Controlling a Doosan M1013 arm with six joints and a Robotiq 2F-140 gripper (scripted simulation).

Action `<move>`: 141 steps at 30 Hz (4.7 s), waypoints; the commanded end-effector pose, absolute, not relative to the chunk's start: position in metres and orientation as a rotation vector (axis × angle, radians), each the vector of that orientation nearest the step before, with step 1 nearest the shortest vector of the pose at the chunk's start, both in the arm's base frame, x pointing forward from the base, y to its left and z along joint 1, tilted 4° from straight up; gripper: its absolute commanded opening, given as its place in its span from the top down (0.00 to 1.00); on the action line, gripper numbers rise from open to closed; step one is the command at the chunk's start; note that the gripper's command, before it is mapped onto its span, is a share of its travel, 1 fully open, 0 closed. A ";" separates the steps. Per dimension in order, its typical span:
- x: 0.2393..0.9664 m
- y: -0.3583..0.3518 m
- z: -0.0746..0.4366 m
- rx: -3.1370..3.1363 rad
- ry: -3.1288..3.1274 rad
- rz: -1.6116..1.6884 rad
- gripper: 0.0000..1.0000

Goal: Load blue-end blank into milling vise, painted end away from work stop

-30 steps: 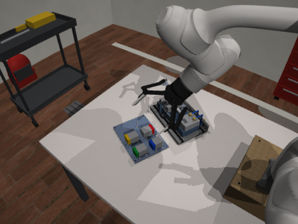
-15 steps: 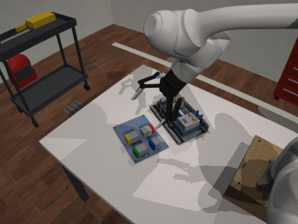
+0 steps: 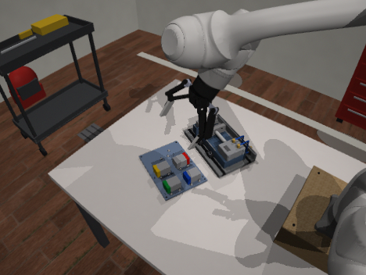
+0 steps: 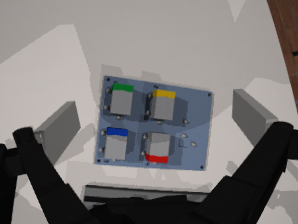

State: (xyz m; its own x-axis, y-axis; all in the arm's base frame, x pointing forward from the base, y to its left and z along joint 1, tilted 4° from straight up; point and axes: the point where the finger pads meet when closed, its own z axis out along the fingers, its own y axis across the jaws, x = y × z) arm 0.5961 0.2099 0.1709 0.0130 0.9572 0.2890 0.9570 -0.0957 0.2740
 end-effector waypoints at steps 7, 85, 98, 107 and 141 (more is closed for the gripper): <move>0.609 0.201 0.176 2.284 2.115 0.547 0.00; 0.639 0.184 0.187 2.429 2.097 0.135 0.00; 0.638 0.184 0.187 2.403 2.170 0.187 0.00; 0.637 0.185 0.187 2.446 2.054 0.081 0.00; 0.637 0.185 0.187 2.445 2.059 0.076 0.00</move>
